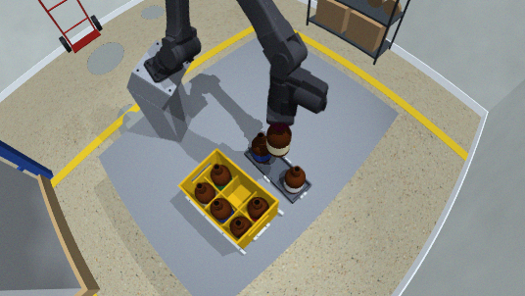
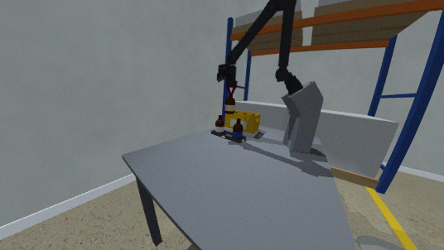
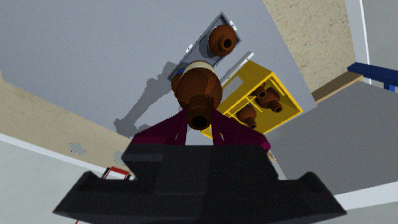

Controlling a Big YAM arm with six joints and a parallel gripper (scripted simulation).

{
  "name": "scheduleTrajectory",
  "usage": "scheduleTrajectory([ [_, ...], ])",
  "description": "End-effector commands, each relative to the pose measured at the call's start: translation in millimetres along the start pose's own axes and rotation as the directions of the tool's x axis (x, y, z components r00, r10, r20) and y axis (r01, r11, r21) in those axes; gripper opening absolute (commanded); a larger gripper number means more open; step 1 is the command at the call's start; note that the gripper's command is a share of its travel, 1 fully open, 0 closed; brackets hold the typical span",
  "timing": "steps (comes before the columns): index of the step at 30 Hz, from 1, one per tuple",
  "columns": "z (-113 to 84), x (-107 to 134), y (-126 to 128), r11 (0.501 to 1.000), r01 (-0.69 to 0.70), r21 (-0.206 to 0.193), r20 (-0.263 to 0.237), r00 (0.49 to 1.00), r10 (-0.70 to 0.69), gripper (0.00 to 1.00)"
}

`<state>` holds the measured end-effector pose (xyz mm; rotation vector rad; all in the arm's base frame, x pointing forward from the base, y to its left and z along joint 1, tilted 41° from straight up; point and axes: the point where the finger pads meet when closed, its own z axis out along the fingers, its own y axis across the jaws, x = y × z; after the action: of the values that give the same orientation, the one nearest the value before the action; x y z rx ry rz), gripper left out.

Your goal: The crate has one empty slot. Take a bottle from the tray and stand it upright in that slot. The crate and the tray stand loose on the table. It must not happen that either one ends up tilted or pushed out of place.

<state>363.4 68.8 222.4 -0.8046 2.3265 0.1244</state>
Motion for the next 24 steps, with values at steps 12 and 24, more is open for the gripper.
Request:
scheduleTrajectory([
  [12, -29.0, -25.2, -16.5, 0.999, 0.023, 0.047, 0.067, 0.997, -0.026, 0.00],
  [24, -28.9, -20.3, -22.9, 0.998, 0.025, 0.050, 0.070, 0.997, -0.028, 0.00],
])
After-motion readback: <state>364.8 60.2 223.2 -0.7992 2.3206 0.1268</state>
